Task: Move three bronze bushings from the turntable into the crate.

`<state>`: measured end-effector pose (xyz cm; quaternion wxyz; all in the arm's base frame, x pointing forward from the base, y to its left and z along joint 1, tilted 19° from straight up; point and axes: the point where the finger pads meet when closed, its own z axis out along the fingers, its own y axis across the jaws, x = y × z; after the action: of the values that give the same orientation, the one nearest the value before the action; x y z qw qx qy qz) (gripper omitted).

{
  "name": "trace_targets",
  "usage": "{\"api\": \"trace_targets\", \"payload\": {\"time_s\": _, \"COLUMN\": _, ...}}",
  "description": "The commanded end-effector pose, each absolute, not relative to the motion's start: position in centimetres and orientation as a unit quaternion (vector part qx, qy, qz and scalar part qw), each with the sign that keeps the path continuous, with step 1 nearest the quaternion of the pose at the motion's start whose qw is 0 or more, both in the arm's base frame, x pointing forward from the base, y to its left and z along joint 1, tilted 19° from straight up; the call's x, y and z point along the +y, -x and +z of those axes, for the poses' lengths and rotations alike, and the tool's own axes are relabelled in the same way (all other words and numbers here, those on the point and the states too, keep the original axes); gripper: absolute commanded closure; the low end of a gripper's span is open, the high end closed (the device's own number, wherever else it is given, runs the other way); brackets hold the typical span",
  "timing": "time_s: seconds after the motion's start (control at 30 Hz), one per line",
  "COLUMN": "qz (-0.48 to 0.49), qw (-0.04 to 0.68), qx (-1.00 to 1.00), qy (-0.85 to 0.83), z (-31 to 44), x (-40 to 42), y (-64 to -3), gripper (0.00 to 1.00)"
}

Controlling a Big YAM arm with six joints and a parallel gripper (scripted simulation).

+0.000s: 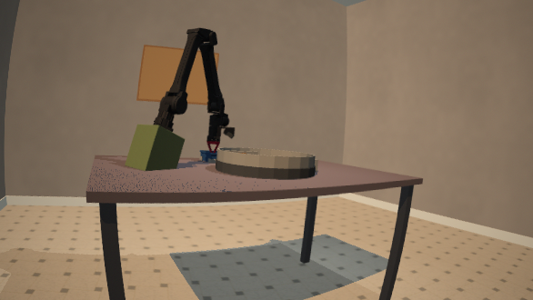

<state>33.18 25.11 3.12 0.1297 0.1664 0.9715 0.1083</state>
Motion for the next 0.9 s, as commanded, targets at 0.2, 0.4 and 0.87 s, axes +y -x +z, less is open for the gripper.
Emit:
{"api": "trace_targets", "payload": {"time_s": 0.2, "qz": 0.108, "qw": 0.129, "qx": 0.972, "qy": -0.163, "z": 2.74, "x": 24.87, "y": -33.34, "gripper": 1.00}}
{"api": "trace_targets", "payload": {"time_s": 0.4, "qz": 0.111, "qw": 0.132, "qx": 0.971, "qy": -0.163, "z": 3.04, "x": 25.10, "y": -33.63, "gripper": 1.00}}
{"api": "trace_targets", "payload": {"time_s": 0.87, "qz": 0.111, "qw": 0.132, "qx": 0.971, "qy": -0.163, "z": 3.04, "x": 25.10, "y": -33.63, "gripper": 1.00}}
